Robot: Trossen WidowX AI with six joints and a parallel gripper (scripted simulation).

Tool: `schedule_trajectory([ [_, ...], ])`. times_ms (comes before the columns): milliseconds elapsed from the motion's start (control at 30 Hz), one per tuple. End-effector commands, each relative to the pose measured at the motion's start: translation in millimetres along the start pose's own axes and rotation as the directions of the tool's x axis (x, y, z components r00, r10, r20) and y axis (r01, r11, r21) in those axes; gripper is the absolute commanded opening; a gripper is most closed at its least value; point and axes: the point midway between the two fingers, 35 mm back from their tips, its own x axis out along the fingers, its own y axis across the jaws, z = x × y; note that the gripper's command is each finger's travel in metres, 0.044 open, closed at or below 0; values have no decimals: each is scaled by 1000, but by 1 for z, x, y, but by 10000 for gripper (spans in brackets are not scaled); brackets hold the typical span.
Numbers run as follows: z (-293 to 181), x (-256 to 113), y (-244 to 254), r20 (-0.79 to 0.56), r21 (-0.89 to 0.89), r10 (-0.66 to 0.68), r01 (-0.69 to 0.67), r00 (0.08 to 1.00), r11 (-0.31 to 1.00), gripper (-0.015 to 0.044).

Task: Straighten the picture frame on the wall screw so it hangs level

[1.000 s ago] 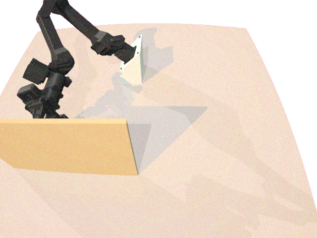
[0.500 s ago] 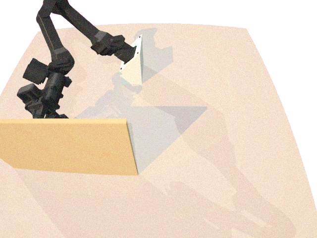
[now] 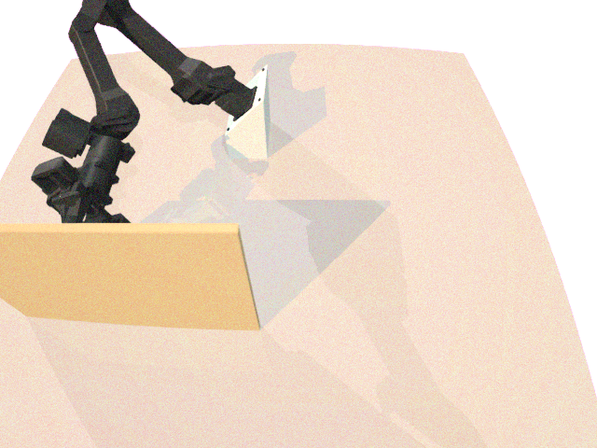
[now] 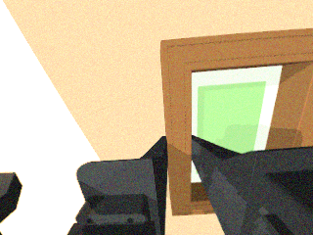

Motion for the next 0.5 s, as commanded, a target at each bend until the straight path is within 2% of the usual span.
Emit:
schedule_trajectory([
  [0,0,0,5,-1,1,9,-9,1000,1000,0],
  [467,0,0,10,-1,1,9,-9,1000,1000,0],
])
